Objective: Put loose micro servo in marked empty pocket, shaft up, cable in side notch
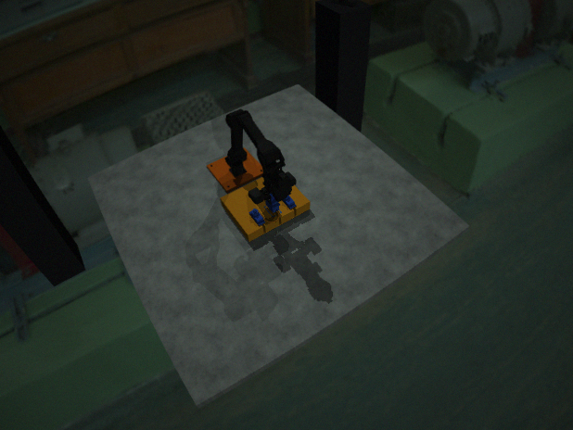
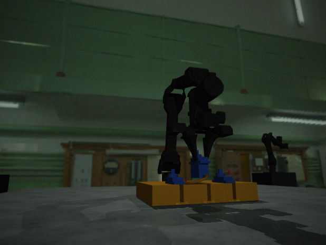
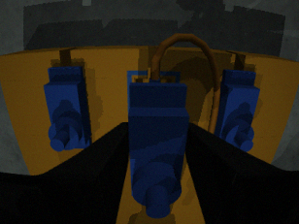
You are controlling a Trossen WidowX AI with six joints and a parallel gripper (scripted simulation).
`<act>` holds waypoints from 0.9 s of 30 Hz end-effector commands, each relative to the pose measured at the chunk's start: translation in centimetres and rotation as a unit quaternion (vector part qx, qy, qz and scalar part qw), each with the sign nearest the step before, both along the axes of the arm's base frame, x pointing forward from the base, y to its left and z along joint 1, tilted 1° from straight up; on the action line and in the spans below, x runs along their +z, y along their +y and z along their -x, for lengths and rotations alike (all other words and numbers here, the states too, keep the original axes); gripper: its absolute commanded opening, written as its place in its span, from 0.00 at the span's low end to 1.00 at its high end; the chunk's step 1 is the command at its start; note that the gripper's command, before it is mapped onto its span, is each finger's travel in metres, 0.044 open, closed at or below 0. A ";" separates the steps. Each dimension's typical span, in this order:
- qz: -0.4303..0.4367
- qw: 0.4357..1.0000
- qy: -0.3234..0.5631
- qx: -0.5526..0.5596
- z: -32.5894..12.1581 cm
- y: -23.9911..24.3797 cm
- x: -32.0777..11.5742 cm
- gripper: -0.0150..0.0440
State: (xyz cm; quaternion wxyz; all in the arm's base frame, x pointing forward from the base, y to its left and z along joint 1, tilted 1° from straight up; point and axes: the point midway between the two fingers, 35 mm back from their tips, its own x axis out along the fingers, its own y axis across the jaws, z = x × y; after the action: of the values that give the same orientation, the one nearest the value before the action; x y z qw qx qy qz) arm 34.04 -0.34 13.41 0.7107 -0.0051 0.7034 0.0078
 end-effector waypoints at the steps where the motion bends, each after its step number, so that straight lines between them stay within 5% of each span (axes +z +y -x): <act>1: 0.001 1.000 0.002 -0.002 0.0 0.0 -0.6 0.25; 27: 0.001 1.000 0.002 -0.002 0.0 0.0 -1.8 0.25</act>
State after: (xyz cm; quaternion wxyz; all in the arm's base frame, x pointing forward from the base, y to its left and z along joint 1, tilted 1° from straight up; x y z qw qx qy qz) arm 34.05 -0.34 11.95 0.7105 -0.0050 0.7037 0.0078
